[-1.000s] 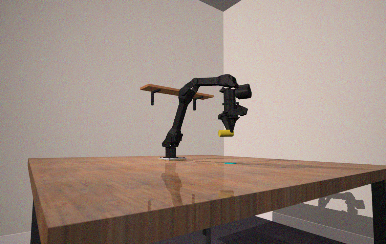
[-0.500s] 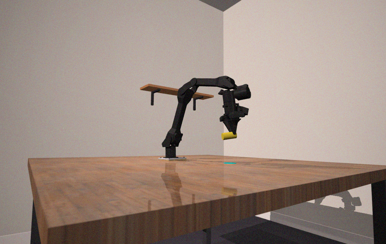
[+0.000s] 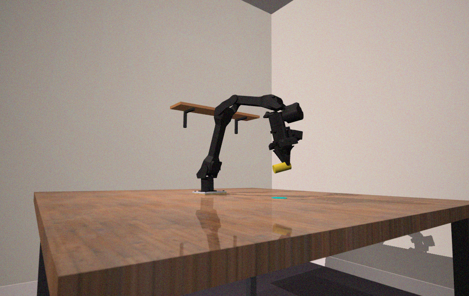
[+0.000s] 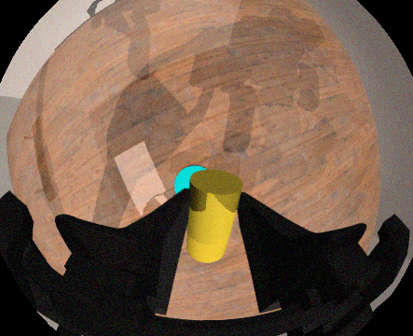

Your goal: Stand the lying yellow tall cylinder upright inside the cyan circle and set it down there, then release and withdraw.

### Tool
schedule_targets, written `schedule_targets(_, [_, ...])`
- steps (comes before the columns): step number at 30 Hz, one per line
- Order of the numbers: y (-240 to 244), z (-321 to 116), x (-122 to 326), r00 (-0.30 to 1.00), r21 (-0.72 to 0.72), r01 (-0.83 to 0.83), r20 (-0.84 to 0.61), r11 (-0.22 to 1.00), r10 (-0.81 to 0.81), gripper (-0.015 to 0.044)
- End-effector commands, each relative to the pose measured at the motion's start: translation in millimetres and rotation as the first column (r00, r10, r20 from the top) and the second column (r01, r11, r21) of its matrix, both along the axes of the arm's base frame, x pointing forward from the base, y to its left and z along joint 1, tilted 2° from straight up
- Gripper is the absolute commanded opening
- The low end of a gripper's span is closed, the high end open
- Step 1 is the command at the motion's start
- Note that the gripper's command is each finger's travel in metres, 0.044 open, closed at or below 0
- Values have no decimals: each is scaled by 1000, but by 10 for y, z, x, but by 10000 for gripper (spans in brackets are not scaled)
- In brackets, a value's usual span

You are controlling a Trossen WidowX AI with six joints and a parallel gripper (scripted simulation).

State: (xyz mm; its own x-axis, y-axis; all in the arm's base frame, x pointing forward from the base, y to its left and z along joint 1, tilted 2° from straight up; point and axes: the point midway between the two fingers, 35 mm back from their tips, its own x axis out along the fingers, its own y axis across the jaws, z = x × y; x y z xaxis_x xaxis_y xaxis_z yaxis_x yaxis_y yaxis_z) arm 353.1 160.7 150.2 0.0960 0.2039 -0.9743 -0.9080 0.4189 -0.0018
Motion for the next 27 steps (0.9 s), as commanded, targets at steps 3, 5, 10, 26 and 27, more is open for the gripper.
schedule_targets(3, [10,-39,26,1000,42,18,5,999,-19,105])
schedule_targets(5, [13,-48,39,1000,56,23,9,998,-24,105])
schedule_targets(10, [22,-68,71,999,91,35,20,995,-37,105])
schedule_targets(26, [41,-120,164,996,202,64,51,977,-76,105])
schedule_targets(27, [41,-122,170,996,208,66,53,976,-78,105])
